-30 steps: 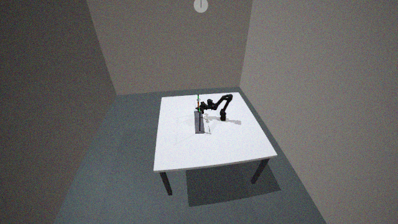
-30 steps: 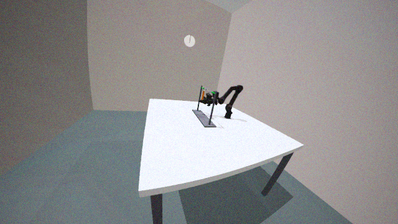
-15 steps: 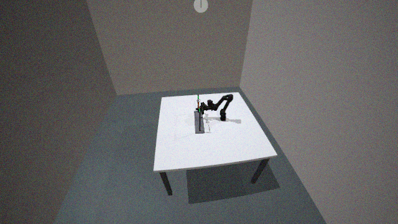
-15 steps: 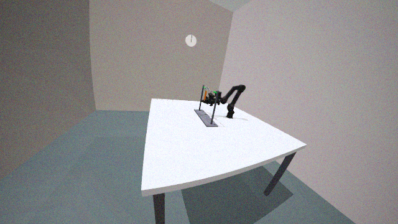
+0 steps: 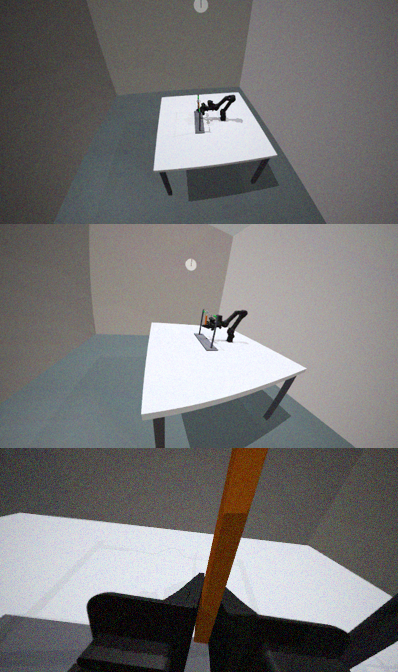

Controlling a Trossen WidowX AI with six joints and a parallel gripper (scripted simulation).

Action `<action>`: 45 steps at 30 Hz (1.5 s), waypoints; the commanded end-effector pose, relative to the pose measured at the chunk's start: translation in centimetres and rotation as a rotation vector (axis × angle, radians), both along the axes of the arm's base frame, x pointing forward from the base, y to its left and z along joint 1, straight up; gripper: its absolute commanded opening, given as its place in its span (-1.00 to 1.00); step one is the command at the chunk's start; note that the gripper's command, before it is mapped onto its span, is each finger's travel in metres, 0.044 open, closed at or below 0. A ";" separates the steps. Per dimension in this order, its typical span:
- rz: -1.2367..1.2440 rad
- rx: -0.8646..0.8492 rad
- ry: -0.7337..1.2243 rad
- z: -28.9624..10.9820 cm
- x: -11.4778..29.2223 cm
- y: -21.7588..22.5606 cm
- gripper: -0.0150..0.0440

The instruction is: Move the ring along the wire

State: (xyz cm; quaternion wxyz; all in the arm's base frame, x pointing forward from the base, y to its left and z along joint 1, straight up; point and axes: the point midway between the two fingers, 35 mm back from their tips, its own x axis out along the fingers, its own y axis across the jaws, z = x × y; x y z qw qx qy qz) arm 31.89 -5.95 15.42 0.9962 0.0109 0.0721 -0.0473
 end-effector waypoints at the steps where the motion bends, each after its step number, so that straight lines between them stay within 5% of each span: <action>1: -0.010 0.013 0.023 0.6 -0.3 0.5 -1.00; 37: -0.250 0.623 0.508 5.4 -4.0 11.1 -1.00; 45: -0.265 0.635 0.524 6.1 -3.7 11.9 -1.00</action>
